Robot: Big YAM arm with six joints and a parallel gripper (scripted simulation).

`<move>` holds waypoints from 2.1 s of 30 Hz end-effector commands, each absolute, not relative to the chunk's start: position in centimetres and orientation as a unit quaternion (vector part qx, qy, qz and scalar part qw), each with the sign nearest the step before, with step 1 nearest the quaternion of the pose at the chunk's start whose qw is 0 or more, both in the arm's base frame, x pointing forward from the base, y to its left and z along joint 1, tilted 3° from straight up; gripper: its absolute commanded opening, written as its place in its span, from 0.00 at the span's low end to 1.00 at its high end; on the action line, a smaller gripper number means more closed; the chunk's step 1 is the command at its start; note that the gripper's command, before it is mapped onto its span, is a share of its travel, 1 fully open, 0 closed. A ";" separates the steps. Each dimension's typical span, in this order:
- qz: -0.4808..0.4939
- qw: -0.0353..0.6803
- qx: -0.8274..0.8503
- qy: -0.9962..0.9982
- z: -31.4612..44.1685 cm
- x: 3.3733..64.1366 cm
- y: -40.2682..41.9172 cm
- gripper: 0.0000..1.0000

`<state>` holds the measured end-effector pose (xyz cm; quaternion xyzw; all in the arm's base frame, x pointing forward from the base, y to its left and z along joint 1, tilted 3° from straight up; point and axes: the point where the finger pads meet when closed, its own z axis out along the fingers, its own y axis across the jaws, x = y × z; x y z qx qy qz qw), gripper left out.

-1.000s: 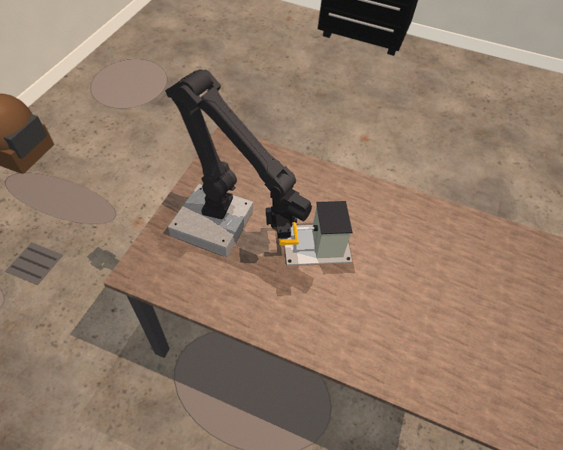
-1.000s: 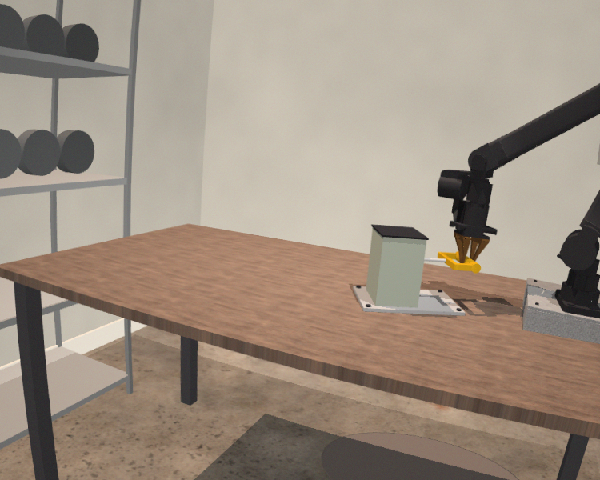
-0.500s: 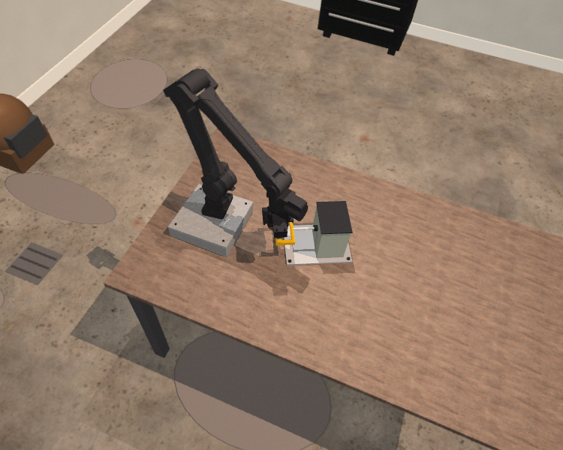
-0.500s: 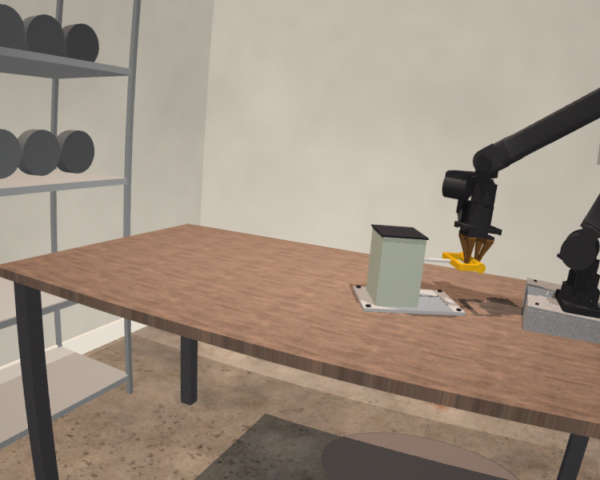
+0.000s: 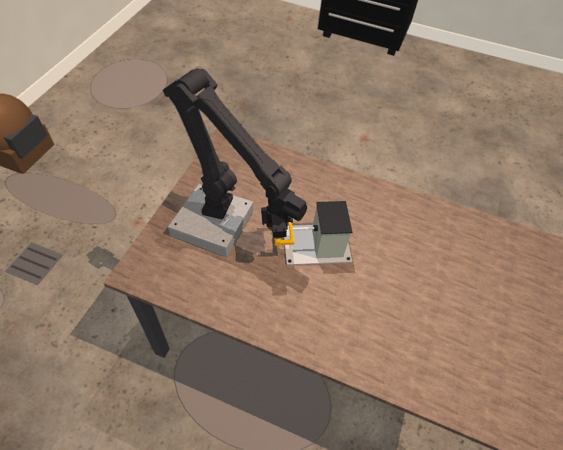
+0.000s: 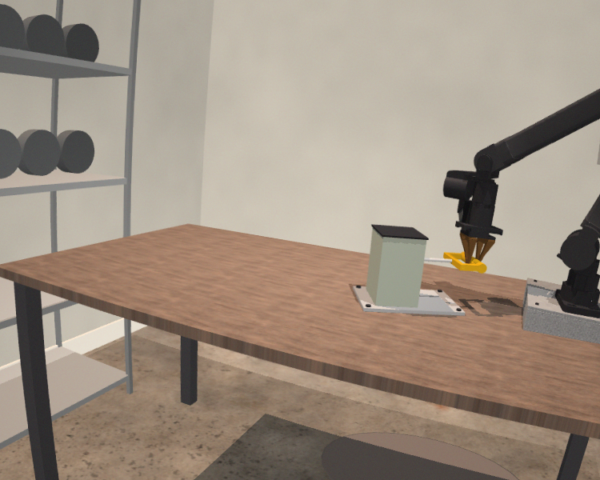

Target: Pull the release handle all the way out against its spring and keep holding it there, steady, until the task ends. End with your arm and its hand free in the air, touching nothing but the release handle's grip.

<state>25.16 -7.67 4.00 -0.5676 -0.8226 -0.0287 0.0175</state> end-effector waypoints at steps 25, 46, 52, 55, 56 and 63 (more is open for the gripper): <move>-0.012 0.013 -0.579 -0.815 5.7 25.2 -9.4 0.00; -0.012 0.013 -0.579 -0.815 5.7 25.2 -9.4 0.00; -0.012 0.013 -0.579 -0.815 5.7 25.2 -9.4 0.00; -0.012 0.013 -0.579 -0.815 5.7 25.2 -9.4 0.00; -0.012 0.013 -0.579 -0.815 5.7 25.2 -9.4 0.00; -0.009 0.014 -0.579 -0.815 5.8 24.5 -9.7 0.00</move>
